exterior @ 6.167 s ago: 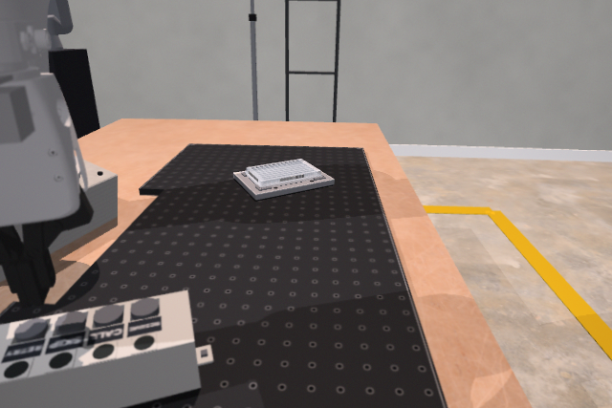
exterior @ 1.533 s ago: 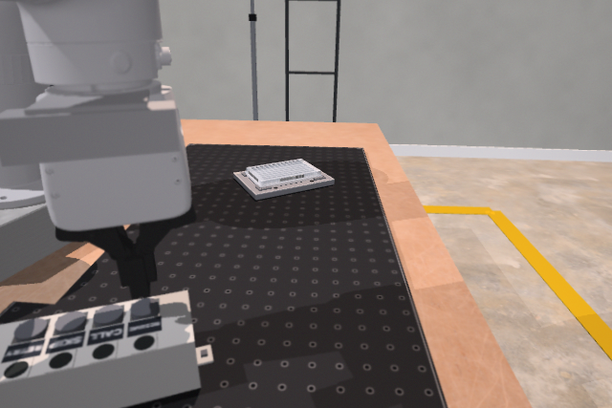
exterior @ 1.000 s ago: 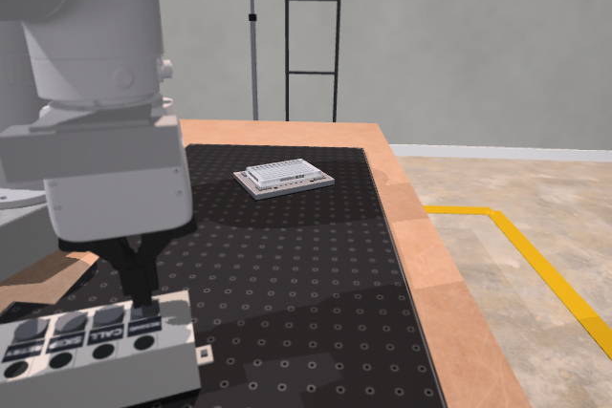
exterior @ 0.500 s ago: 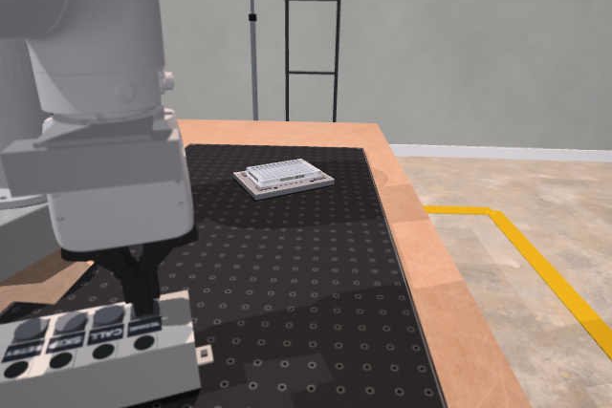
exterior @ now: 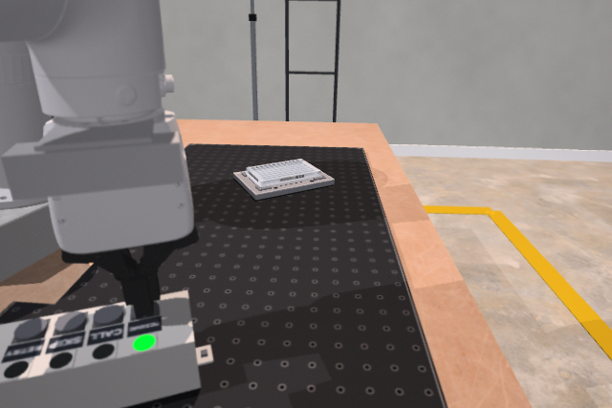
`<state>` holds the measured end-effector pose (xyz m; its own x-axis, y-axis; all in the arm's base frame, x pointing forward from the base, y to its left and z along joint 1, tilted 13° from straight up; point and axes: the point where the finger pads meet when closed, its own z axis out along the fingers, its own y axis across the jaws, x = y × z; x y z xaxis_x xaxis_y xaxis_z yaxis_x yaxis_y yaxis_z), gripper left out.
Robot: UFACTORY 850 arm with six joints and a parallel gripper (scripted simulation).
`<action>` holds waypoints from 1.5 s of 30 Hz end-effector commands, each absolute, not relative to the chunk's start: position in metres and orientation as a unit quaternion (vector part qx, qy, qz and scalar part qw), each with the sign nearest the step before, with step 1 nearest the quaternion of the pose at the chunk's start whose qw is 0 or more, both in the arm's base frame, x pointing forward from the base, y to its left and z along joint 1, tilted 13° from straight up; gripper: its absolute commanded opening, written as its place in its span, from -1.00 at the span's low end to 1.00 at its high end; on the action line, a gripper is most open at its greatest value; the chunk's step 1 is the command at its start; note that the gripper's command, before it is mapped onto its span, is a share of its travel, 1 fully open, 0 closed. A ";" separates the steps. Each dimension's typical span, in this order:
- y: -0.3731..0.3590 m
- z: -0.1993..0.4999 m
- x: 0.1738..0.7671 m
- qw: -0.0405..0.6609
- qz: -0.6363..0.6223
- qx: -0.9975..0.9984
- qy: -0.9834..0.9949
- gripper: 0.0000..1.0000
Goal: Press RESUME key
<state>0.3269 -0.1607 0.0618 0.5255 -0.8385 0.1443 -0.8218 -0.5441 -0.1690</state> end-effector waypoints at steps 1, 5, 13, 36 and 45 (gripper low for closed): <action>-0.161 0.062 0.327 0.040 -0.105 -0.872 0.476 -1.00; -0.161 0.062 0.327 0.040 -0.105 -0.872 0.476 -1.00; -0.161 0.062 0.327 0.040 -0.105 -0.872 0.476 -1.00; -0.160 0.094 0.320 0.040 -0.105 -0.872 0.476 -1.00; -0.160 0.106 0.317 0.040 -0.105 -0.872 0.476 -1.00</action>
<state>0.3182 -0.1596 0.1000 0.5231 -0.8373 0.1589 -0.8225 -0.5448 -0.1634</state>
